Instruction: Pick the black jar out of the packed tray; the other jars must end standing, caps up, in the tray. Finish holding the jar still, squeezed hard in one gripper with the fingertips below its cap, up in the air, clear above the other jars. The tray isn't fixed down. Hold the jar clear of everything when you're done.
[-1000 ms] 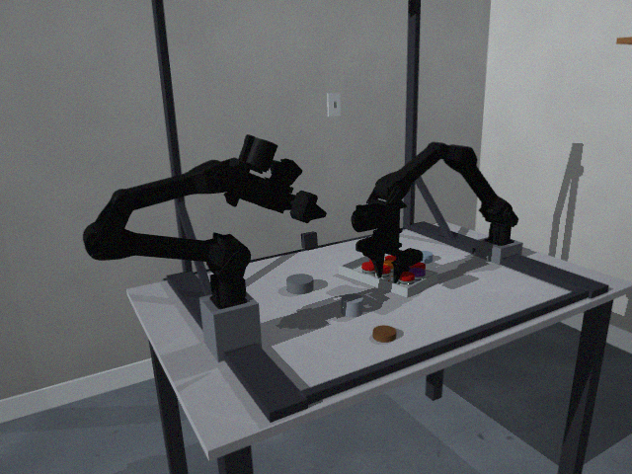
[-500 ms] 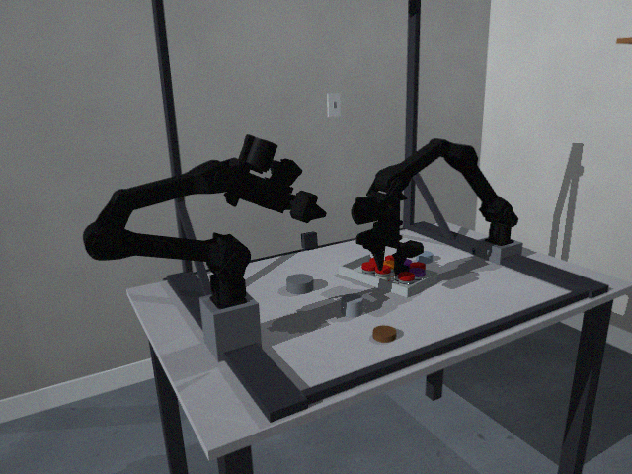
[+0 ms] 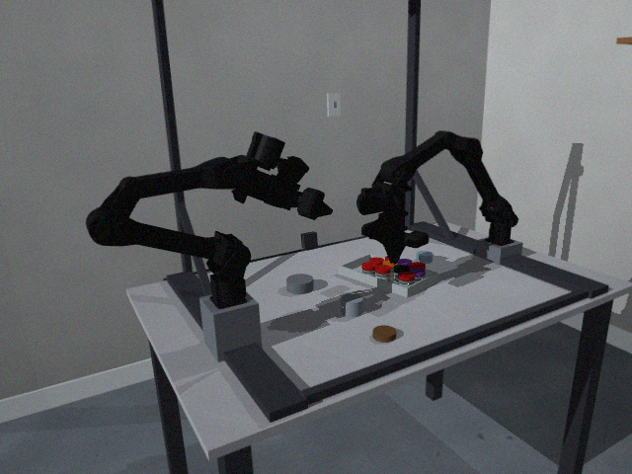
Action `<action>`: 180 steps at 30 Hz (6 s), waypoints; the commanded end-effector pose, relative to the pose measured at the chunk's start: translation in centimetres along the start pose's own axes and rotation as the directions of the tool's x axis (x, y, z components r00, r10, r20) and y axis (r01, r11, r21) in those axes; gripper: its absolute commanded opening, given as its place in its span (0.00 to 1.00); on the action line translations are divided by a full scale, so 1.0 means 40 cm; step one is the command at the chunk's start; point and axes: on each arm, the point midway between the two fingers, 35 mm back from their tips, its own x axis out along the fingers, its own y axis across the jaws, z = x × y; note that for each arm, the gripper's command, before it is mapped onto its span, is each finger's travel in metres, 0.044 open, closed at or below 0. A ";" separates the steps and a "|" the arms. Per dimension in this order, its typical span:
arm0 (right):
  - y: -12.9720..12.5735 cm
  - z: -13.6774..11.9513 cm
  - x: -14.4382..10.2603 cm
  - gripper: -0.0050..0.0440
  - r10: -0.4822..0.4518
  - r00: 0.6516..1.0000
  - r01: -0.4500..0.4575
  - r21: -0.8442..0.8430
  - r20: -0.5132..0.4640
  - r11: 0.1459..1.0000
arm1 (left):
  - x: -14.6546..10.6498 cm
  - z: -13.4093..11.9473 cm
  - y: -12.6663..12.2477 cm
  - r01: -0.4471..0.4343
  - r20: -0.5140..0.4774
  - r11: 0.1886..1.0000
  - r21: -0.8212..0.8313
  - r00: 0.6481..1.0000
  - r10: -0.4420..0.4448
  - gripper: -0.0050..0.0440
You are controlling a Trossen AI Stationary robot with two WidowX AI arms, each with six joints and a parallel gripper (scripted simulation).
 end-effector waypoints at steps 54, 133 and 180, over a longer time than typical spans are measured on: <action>0.024 0.136 0.238 1.00 0.023 0.999 -0.023 -0.010 0.025 1.000 | 0.093 -0.257 -0.008 0.013 0.033 1.000 0.001 0.999 -0.013 0.25; 0.012 0.065 0.159 1.00 0.008 1.000 -0.008 -0.004 -0.026 1.000 | -0.026 -0.083 -0.012 0.053 0.051 0.077 -0.996 0.998 -0.028 0.76; 0.012 0.072 0.158 1.00 0.007 1.000 -0.008 -0.003 -0.021 1.000 | 0.019 -0.078 -0.009 0.062 0.061 0.018 -0.998 0.998 -0.020 0.16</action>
